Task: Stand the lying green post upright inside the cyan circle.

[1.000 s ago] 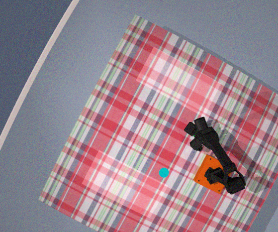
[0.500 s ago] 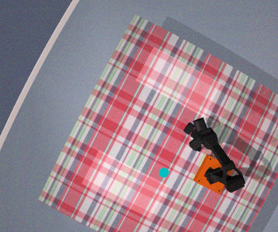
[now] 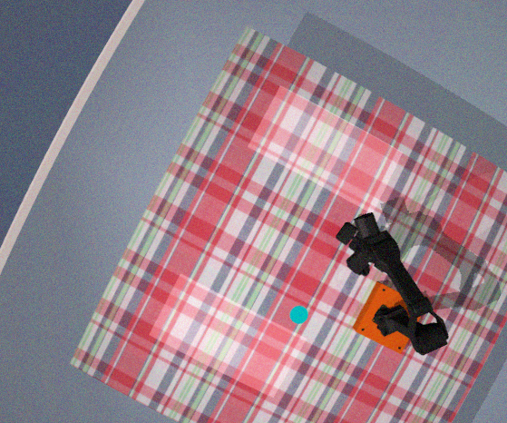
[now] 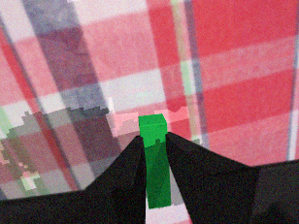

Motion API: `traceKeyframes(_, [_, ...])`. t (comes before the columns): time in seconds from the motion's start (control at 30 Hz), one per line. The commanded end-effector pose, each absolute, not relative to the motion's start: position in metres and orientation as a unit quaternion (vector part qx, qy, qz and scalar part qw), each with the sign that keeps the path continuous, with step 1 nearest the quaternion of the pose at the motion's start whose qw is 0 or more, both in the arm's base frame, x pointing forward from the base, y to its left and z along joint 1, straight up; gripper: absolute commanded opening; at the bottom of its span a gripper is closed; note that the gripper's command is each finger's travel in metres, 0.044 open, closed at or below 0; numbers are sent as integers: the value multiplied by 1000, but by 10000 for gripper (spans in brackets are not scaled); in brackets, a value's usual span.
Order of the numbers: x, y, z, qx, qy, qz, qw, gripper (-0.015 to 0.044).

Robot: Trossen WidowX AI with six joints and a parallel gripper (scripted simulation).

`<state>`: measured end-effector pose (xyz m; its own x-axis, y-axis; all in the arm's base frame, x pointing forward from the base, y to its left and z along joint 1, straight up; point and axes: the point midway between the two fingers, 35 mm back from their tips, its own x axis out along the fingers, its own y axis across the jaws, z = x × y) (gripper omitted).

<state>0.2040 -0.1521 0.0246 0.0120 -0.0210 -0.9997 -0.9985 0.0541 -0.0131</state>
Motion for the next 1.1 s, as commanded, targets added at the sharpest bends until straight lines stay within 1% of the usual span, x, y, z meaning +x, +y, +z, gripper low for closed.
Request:
traceKeyframes(0.0, [205, -152, 38, -496, 513, 479, 511, 23])
traceKeyframes(0.8, [199, -147, 112, -496, 513, 479, 511, 23])
traceKeyframes(1.07, [206, -137, 115, -493, 516, 477, 513, 23])
